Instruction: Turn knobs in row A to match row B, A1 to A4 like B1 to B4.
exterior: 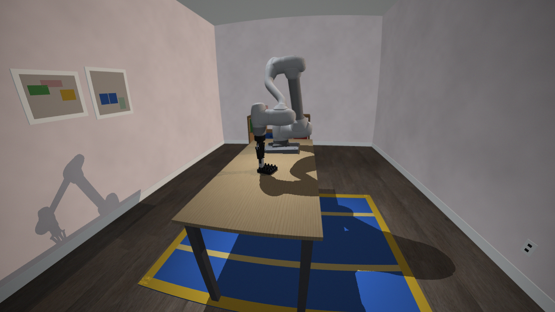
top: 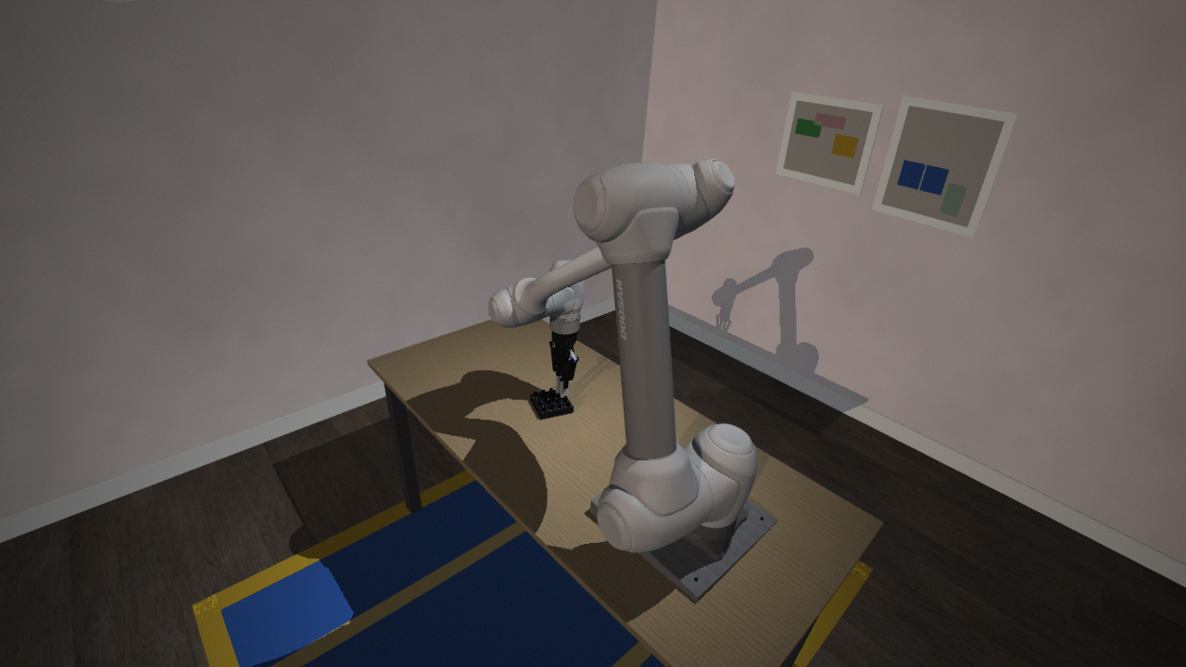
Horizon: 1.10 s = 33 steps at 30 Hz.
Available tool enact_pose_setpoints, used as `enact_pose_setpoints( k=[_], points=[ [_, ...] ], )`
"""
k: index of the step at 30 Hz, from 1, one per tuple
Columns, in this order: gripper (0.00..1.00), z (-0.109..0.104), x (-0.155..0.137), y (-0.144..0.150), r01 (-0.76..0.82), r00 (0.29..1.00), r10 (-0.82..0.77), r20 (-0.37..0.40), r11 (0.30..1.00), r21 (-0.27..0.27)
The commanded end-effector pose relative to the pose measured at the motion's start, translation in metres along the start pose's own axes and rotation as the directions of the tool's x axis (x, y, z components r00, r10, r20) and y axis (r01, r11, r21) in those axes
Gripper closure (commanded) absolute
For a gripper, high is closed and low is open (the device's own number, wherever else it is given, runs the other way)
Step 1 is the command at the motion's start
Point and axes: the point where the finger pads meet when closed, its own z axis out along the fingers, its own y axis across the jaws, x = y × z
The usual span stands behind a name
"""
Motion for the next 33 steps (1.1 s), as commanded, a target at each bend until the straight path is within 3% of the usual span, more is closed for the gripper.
enact_pose_setpoints(
  k=[1, 20, 21, 33],
  points=[
    [0.88, -0.0001, 0.0000, 0.0000, 0.000, 1.000, 0.000, 0.000, 1.000, 0.000],
    [0.88, -0.0001, 0.0000, 0.0000, 0.000, 1.000, 0.000, 0.000, 1.000, 0.000],
    [0.95, -0.0001, 0.0000, 0.0000, 0.000, 1.000, 0.000, 0.000, 1.000, 0.000],
    [0.95, -0.0001, 0.0000, 0.0000, 0.000, 1.000, 0.000, 0.000, 1.000, 0.000]
  ],
)
